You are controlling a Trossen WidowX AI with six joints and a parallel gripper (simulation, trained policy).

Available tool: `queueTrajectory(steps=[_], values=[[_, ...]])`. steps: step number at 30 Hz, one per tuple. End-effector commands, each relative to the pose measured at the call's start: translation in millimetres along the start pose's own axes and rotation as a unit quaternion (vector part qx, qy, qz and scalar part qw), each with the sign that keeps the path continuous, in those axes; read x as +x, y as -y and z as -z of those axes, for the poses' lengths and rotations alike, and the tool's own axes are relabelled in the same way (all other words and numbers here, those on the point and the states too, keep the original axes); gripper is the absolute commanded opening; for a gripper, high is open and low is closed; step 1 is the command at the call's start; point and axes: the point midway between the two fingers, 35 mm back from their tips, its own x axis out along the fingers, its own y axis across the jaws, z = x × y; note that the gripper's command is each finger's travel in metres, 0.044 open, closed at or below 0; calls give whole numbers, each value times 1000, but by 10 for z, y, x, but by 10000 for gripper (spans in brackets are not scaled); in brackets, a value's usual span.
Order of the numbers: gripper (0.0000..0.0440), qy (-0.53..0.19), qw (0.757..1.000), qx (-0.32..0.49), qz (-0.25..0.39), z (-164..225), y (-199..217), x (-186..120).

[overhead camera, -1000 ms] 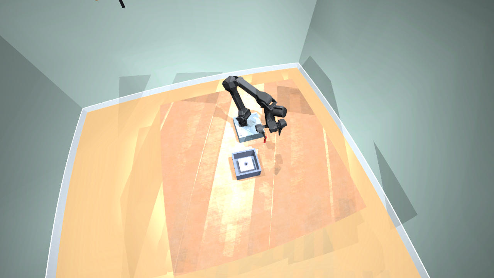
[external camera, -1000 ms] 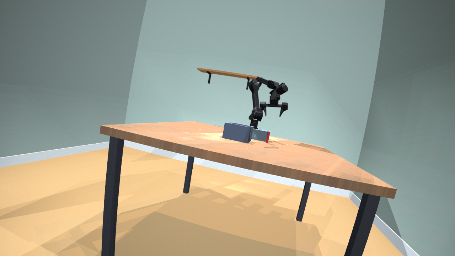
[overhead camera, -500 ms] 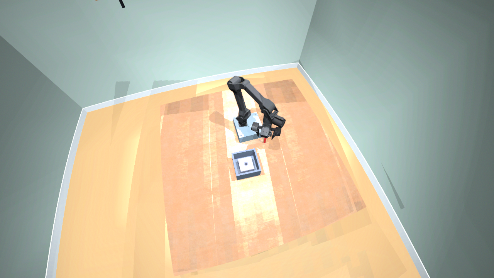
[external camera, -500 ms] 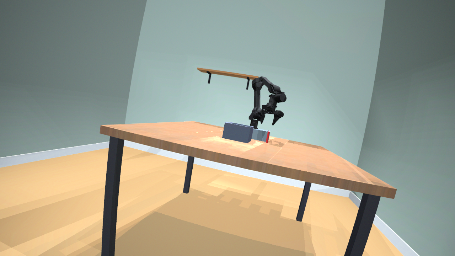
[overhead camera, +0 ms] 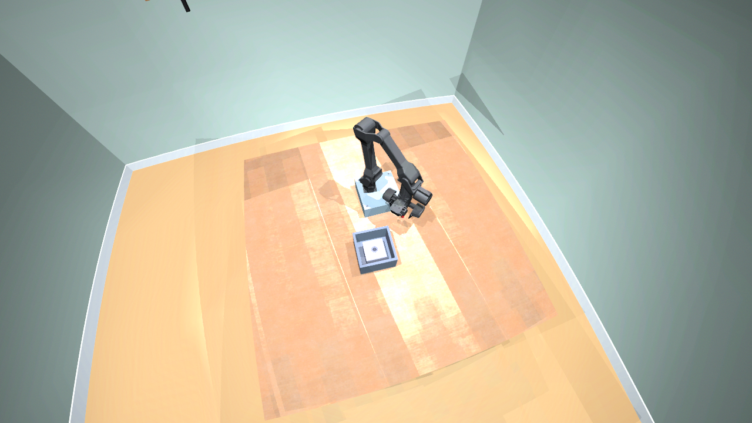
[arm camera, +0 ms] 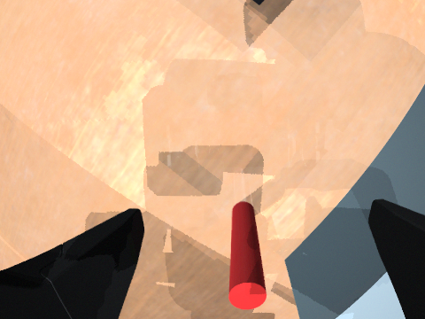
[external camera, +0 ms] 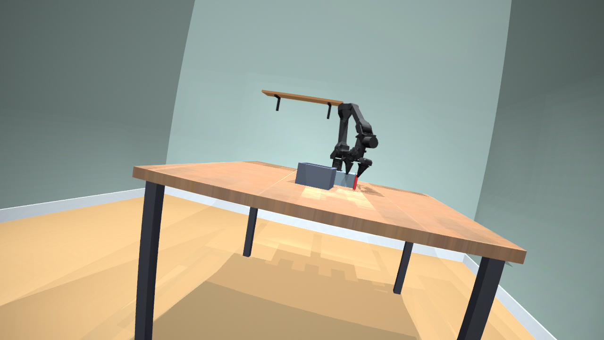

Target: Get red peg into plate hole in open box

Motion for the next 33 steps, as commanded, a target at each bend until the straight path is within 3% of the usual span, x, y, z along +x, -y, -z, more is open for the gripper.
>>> queueTrajectory(steps=[1,6,8,24,33], values=[[433,-9,1000,27,-2,56,11,167],[430,-15,998,52,-12,109,-4,330],[408,-18,998,59,-11,136,7,379],[9,-68,994,87,18,197,55,441],[0,-33,997,65,-2,20,-2,252]])
